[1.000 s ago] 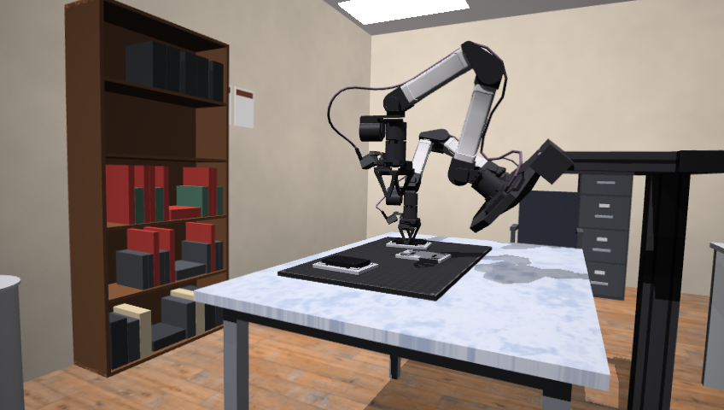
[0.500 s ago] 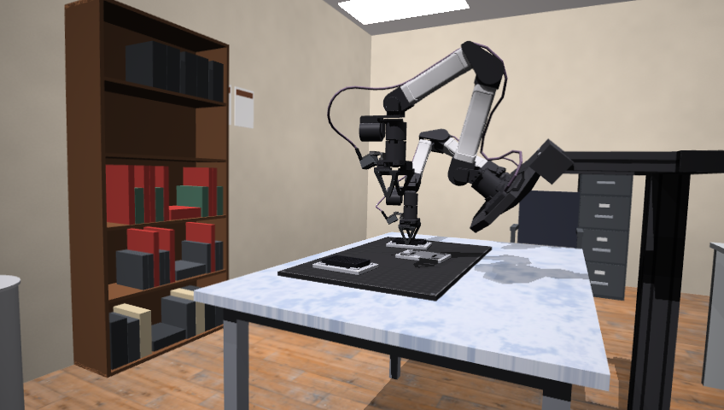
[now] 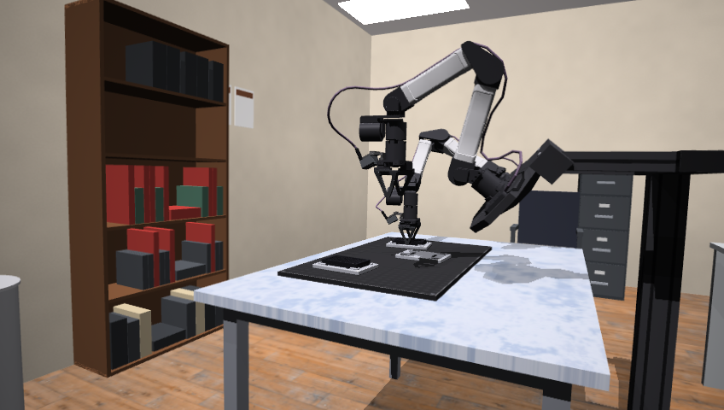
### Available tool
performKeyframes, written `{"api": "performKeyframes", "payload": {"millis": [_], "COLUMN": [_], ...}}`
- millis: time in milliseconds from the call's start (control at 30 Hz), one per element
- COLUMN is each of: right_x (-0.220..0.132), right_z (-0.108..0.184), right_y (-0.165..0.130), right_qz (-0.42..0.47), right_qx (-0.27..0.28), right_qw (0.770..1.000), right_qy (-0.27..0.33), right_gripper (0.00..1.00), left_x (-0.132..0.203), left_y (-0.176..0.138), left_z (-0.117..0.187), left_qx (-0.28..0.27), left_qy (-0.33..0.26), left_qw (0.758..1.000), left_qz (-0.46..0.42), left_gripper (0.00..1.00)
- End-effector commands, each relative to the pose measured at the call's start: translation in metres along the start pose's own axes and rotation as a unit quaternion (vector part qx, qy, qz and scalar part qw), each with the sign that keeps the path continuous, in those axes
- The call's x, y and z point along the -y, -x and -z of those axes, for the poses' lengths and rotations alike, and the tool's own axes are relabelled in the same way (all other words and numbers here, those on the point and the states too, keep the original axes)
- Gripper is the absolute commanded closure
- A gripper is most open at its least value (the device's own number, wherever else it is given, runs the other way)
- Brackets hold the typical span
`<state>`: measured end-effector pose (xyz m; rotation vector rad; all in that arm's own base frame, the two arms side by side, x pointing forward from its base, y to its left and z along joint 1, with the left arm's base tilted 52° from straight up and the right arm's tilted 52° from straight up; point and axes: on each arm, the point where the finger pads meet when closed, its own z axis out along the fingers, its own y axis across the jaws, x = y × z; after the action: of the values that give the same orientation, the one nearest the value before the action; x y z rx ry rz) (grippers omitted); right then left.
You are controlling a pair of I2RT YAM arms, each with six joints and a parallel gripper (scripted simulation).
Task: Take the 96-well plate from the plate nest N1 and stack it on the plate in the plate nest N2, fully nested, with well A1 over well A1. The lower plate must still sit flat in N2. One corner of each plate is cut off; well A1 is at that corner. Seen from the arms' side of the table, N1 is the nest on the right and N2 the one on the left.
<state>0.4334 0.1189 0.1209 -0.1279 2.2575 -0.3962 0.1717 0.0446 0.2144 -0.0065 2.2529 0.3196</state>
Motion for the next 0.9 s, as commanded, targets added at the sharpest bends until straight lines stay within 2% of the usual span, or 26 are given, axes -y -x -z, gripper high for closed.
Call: {"api": "performKeyframes", "payload": {"millis": [0,367,467,867], "right_x": [0.001,0.001,-0.002,0.002], "right_z": [0.002,0.002,0.016,0.031], "right_y": [0.001,0.001,0.001,0.000], "right_qz": [-0.001,-0.001,0.000,-0.001], "right_qx": [0.003,0.003,0.006,0.005], "right_qw": [1.000,1.000,1.000,1.000], "right_qy": [0.002,0.002,0.007,0.002], "right_gripper": [1.00,1.00,1.00,1.00], "left_x": [-0.002,-0.002,-0.002,-0.002], "left_y": [0.002,0.002,0.002,0.002], "left_z": [0.002,0.002,0.002,0.002], "left_qx": [0.002,0.002,0.002,0.002], "left_qy": [0.004,0.004,0.004,0.004], "left_qw": [1.000,1.000,1.000,1.000], "left_qz": [0.003,0.003,0.003,0.003], "left_gripper": [0.00,0.00,0.00,0.00]}}
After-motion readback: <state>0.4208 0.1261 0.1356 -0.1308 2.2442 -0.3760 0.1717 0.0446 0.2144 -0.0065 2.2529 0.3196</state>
